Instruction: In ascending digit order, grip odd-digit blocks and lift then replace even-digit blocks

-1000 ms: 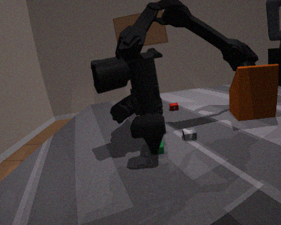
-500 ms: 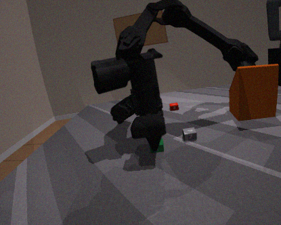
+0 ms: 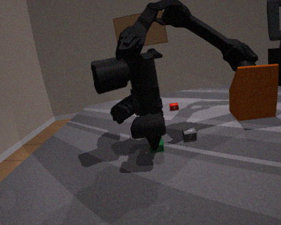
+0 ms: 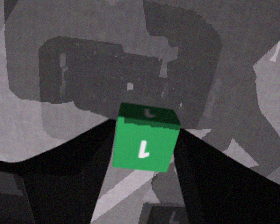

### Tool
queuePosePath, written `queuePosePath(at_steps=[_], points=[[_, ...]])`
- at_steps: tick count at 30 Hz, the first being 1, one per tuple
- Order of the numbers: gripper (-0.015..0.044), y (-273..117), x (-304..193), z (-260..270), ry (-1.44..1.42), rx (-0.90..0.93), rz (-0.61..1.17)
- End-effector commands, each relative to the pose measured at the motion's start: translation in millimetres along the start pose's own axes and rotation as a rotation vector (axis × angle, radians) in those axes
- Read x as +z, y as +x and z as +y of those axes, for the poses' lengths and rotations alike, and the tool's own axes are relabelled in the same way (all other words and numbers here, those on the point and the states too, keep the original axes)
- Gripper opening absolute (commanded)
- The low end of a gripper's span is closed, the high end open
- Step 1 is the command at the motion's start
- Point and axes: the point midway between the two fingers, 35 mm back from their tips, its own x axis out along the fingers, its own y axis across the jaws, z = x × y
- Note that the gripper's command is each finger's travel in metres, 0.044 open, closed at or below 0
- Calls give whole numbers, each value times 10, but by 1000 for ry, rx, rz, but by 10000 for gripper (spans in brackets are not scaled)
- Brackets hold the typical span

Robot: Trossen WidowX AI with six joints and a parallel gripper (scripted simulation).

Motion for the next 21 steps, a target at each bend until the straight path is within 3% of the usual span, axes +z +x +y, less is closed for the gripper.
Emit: queuePosePath(at_steps=[1,11,21], points=[[120,9,1,-4,-3,-2,0],[120,9,1,-4,-3,-2,0],[383,9,1,-4,-3,-2,0]])
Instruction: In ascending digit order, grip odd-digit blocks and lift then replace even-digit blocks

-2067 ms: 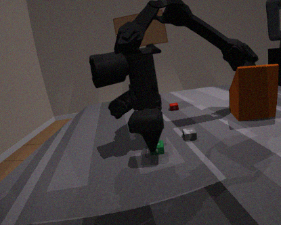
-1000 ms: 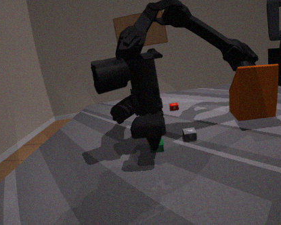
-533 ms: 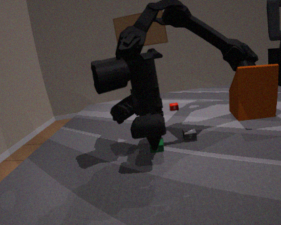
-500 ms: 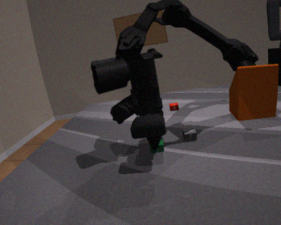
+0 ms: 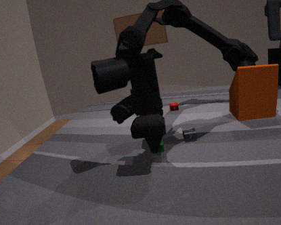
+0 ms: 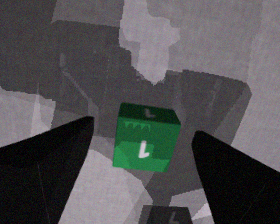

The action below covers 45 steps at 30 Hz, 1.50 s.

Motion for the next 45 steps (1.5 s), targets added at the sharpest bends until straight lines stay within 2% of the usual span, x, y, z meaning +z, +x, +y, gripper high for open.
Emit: queuePosePath(at_steps=[1,5,8,13,15,19,24,36,45], points=[[400,9,1,-5,-3,-2,0],[400,-20,2,-4,-3,-2,0],[400,-326,3,0,-3,-1,0],[400,-356,1,0,-3,-1,0],[348,-491,16,9,-3,1,-2],[243,-1135,4,8,-3,2,0],[120,-1168,0,6,-4,2,0],[120,-1174,5,-21,-4,3,0],[120,-1305,-10,-1318,-12,23,-4]])
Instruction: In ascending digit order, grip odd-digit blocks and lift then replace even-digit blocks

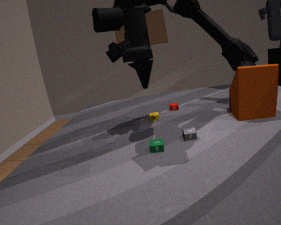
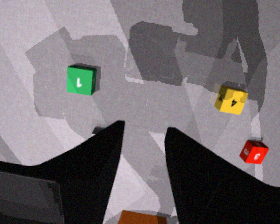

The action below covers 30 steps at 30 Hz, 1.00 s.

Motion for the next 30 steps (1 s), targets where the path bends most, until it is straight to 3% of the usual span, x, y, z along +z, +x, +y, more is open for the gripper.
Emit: queuePosePath(at_steps=[1,12,21,23,27,30], points=[[120,-23,-107,-692,1,0,5],[120,65,-879,-2040,5,-31,14],[120,73,-928,-2086,5,-34,15],[173,181,-915,-2085,5,-32,15],[277,779,-925,-2111,6,-34,14],[356,880,-943,-2120,6,-37,15]])
